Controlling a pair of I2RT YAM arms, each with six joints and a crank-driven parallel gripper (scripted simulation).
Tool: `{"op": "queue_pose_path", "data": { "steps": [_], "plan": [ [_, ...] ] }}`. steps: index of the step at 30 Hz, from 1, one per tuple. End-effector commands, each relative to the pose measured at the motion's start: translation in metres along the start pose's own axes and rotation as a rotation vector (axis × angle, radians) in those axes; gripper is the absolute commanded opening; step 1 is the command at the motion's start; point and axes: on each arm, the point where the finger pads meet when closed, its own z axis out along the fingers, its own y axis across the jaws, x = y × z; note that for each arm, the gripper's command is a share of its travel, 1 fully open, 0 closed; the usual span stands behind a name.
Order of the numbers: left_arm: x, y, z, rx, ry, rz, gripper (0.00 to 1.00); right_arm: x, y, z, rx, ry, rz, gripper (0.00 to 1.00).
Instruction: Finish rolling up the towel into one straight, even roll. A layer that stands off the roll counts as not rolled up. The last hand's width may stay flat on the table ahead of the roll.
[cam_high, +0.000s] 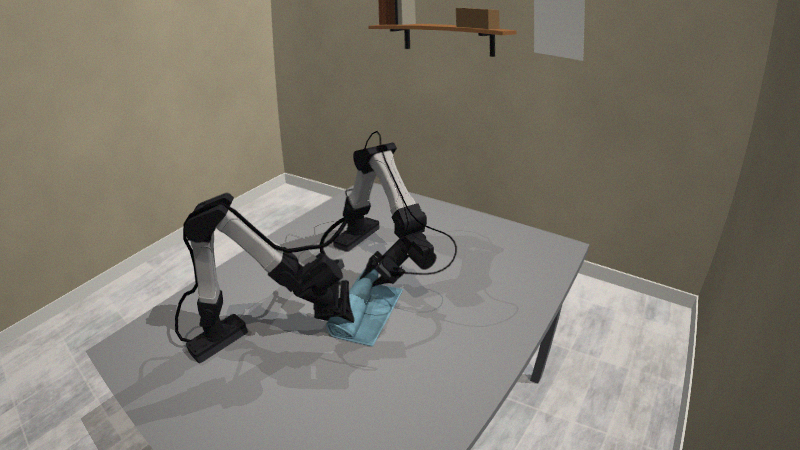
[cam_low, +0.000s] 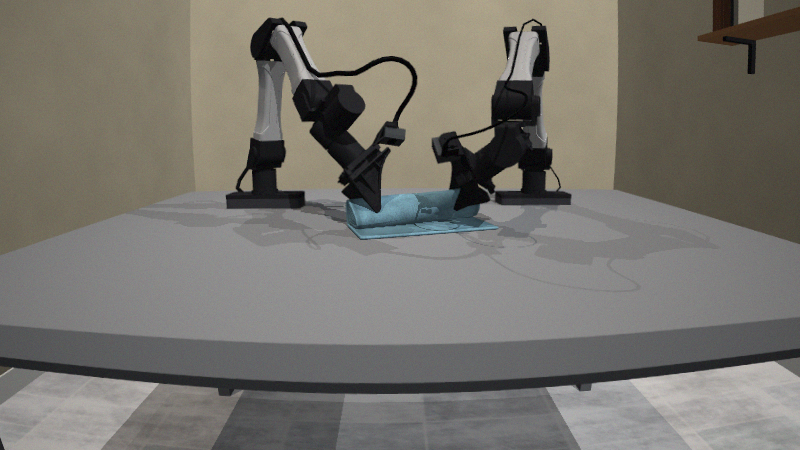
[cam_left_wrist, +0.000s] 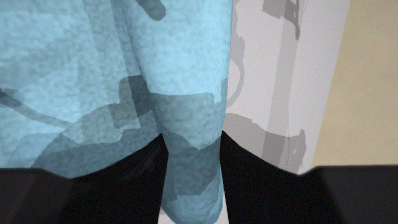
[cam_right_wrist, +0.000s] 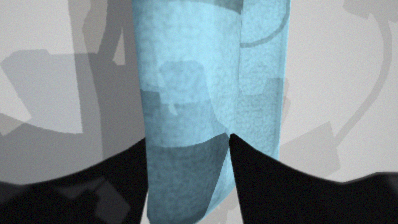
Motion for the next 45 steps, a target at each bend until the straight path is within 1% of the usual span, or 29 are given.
{"op": "queue_pose_path", "data": {
  "steps": [1, 6, 25, 28, 30, 42, 45],
  "plan": [
    [-0.002, 0.003, 0.001, 0.009, -0.007, 0.01, 0.4, -0.004, -0.011, 0.002, 0.022, -0.01, -0.005, 0.55],
    [-0.002, 0.003, 0.001, 0.009, -0.007, 0.01, 0.4, -0.004, -0.011, 0.002, 0.022, -0.01, -0.005, 0.5],
    [-0.002, 0.003, 0.001, 0.009, -0.007, 0.01, 0.4, -0.004, -0.011, 0.002, 0.022, -0.01, -0.005, 0.45],
    [-0.003, 0.002, 0.001, 0.009, -0.007, 0.01, 0.49, -0.004, -0.011, 0.002, 0.022, -0.01, -0.005, 0.45],
    [-0.003, 0.002, 0.001, 0.009, -0.007, 0.01, 0.49, -0.004, -0.011, 0.002, 0.022, -0.01, -0.005, 0.45],
    [-0.007, -0.006, -0.006, 0.009, -0.007, 0.01, 0.85, -0.004, -0.011, 0.002, 0.022, -0.01, -0.005, 0.45],
    [-0.007, -0.006, -0.011, 0.009, -0.007, 0.01, 0.85, -0.004, -0.011, 0.002, 0.014, -0.009, 0.001, 0.45]
  ]
}}
